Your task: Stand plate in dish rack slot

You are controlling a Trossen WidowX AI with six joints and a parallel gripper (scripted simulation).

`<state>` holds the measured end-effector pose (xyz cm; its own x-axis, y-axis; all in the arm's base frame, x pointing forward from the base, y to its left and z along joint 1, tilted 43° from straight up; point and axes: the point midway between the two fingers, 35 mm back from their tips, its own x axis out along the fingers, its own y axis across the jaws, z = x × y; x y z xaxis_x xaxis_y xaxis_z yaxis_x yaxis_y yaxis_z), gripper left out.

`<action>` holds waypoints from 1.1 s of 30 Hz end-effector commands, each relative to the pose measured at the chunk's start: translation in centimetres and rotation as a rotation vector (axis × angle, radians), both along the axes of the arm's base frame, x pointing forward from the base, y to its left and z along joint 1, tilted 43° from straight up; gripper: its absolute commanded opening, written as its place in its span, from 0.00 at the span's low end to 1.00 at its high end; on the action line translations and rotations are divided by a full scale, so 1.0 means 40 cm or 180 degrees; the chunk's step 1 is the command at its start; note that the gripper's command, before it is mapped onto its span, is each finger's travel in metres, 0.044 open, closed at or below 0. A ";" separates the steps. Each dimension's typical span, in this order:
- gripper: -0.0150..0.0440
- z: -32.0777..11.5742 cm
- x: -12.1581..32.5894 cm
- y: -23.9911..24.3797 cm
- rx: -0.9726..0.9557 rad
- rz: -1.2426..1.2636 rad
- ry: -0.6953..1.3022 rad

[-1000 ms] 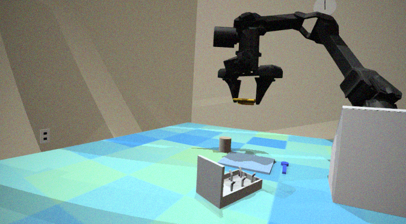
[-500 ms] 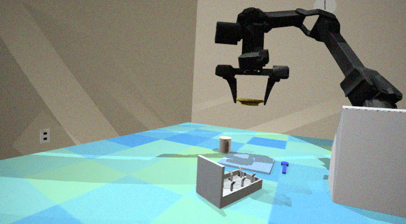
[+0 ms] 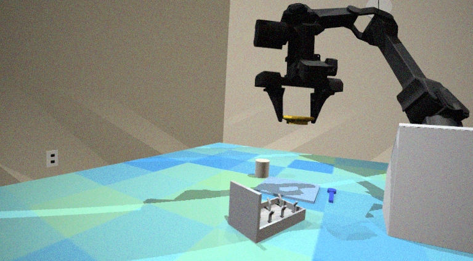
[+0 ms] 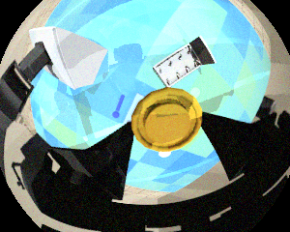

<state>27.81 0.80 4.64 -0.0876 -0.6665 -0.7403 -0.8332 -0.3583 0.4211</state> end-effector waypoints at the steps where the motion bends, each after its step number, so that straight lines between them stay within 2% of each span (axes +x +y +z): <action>1: 0.25 -0.013 -0.014 0.011 0.0042 0.0298 0.0291; 13: 0.25 -0.037 -0.048 0.036 0.0128 0.1149 0.1068; 19: 0.25 -0.042 -0.049 0.032 0.0171 0.1112 0.1064; 33: 0.25 -0.147 -0.082 -0.025 0.1063 0.0365 0.0879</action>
